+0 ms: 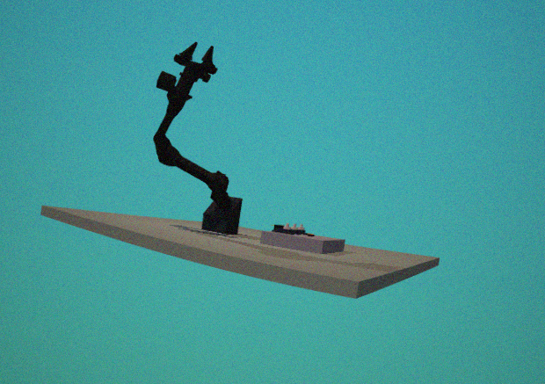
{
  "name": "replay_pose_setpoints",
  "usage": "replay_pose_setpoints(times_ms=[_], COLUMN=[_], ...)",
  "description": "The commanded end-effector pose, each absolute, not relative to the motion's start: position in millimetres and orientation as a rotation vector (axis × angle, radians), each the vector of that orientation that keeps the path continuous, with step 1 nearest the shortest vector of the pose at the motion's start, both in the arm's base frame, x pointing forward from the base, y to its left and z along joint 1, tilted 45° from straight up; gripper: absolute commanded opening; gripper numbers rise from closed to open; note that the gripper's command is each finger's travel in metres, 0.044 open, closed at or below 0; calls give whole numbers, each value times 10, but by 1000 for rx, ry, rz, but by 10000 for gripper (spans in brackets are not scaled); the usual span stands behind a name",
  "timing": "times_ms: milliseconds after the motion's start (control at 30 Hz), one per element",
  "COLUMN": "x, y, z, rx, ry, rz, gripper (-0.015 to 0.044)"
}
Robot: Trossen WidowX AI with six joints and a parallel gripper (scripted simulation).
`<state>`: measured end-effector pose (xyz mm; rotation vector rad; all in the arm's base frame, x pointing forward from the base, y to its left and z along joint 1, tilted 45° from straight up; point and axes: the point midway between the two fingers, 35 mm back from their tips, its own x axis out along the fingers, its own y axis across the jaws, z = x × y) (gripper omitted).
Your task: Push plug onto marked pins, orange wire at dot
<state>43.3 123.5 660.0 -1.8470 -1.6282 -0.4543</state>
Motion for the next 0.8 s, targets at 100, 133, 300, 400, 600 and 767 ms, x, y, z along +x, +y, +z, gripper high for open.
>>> replay_pose_setpoints(times_ms=[100, 133, 300, 400, 600, 767], x=[461, 475, 586, 682, 883, 1049], y=[1241, 1244, 1264, 1280, 1303, 1313], z=[6587, 6581, 6528, 6480, 6372, 6276], rx=[-1841, -1838, -1812, -1787, -1729, -1676], ry=[-1618, -1613, -1570, -1531, -1447, -1373], rz=[-437, -429, -364, -309, -204, -126], gripper=[295, 269, 138, 115, 115, 115])
